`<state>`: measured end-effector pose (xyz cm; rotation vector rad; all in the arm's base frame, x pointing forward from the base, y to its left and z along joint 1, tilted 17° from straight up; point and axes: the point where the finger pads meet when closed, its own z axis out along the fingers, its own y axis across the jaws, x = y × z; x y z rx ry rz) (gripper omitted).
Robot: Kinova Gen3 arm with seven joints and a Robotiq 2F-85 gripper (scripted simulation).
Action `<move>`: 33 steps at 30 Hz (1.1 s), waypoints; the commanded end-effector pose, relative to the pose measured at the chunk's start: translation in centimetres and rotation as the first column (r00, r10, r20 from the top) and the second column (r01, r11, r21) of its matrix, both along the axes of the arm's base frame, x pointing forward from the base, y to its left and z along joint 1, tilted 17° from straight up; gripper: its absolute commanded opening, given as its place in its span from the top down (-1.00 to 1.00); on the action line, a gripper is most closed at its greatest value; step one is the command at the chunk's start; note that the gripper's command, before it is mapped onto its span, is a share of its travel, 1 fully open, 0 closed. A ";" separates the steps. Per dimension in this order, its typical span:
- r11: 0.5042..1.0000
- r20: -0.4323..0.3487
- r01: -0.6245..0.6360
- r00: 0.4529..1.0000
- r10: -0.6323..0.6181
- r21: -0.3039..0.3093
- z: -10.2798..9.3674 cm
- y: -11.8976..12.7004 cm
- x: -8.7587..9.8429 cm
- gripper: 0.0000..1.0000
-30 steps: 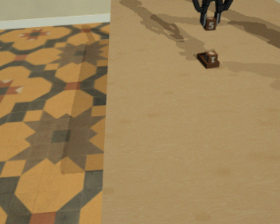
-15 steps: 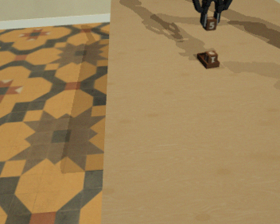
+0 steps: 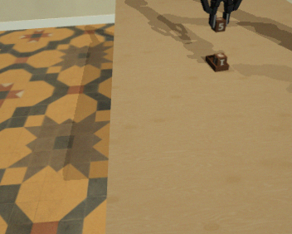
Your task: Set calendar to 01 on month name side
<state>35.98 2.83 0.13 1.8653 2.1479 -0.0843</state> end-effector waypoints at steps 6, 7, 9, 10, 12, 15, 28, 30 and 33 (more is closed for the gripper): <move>1.000 -0.003 -0.004 1.000 0.004 -0.003 0.1 0.0 0.0 0.43; 1.000 -0.003 -0.004 1.000 0.004 -0.003 0.1 0.0 0.0 0.43; 1.000 -0.003 -0.004 1.000 0.004 -0.003 0.1 0.0 0.0 0.43; 1.000 -0.003 -0.004 1.000 0.004 -0.003 0.1 0.0 0.0 0.43; 1.000 -0.002 -0.004 1.000 0.004 -0.003 0.1 0.0 0.0 0.43; 1.000 0.001 -0.001 1.000 0.001 -0.002 -0.1 0.0 0.1 0.43; 1.000 0.003 0.008 1.000 -0.008 0.001 -2.2 -0.6 0.6 0.43; 1.000 0.003 0.008 1.000 -0.008 0.001 -2.8 -0.7 0.8 0.43; 1.000 0.003 0.008 1.000 -0.008 0.001 -3.5 -0.9 0.9 0.43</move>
